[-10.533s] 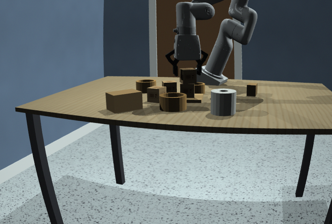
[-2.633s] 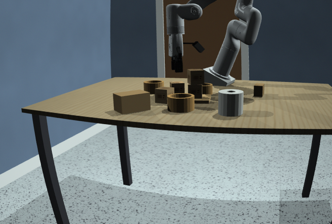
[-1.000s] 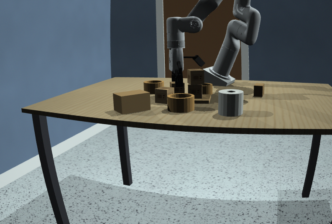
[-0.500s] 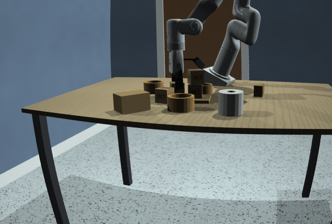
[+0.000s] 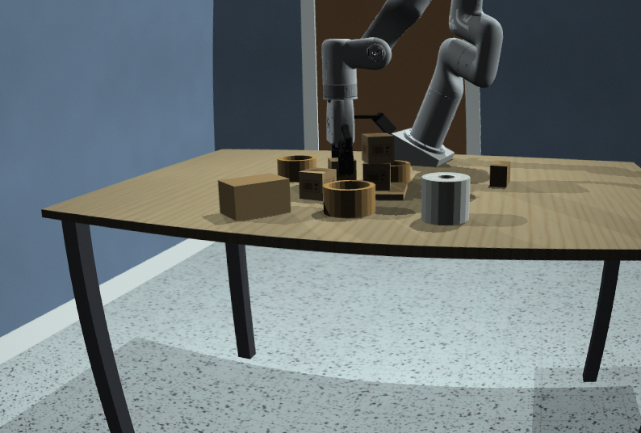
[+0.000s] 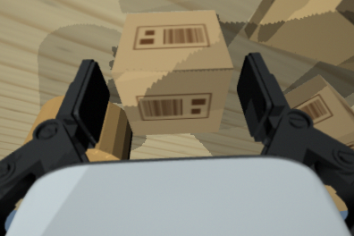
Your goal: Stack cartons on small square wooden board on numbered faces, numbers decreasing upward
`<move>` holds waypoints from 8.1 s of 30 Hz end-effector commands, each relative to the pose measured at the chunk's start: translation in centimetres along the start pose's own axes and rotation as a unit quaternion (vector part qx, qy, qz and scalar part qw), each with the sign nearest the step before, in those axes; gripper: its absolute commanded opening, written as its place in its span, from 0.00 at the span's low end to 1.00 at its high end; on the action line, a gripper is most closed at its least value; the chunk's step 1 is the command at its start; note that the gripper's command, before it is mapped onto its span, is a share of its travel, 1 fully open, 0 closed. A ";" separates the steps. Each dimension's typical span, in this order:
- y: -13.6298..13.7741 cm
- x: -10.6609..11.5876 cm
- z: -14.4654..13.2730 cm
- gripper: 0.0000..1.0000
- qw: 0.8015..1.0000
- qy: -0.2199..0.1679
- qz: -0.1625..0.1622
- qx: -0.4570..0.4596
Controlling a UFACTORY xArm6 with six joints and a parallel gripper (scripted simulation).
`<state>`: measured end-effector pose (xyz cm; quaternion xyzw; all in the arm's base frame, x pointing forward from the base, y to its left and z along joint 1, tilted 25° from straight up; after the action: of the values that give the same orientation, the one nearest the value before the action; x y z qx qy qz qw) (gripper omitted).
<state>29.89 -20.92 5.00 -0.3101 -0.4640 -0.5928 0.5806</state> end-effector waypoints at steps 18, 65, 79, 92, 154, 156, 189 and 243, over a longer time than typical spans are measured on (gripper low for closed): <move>0.1 0.0 -0.1 1.00 1.000 -0.001 -0.001 0.000; 0.1 3.6 -0.1 0.00 1.000 -0.001 -0.001 0.000; -0.2 14.9 0.1 0.00 1.000 -0.003 0.001 -0.001; 11.6 18.2 7.2 0.00 1.000 -0.001 -0.001 0.000; 11.6 12.2 7.1 1.00 1.000 -0.002 -0.001 0.000; 11.6 12.2 7.1 1.00 1.000 -0.002 -0.001 0.000; 11.5 18.5 7.2 1.00 1.000 -0.003 0.000 0.000; 11.5 18.5 7.2 1.00 1.000 -0.003 0.000 0.000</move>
<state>37.33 -20.47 26.55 -0.3118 -0.4639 -0.5921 0.5805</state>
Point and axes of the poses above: the point where the finger pads meet when closed, its own x axis back along the fingers, its own y axis across the jaws, z = x × y, the point moved 10 cm from there along x, back along the fingers, and after that the axes turned 10 degrees about -x, right-handed, at the moved point
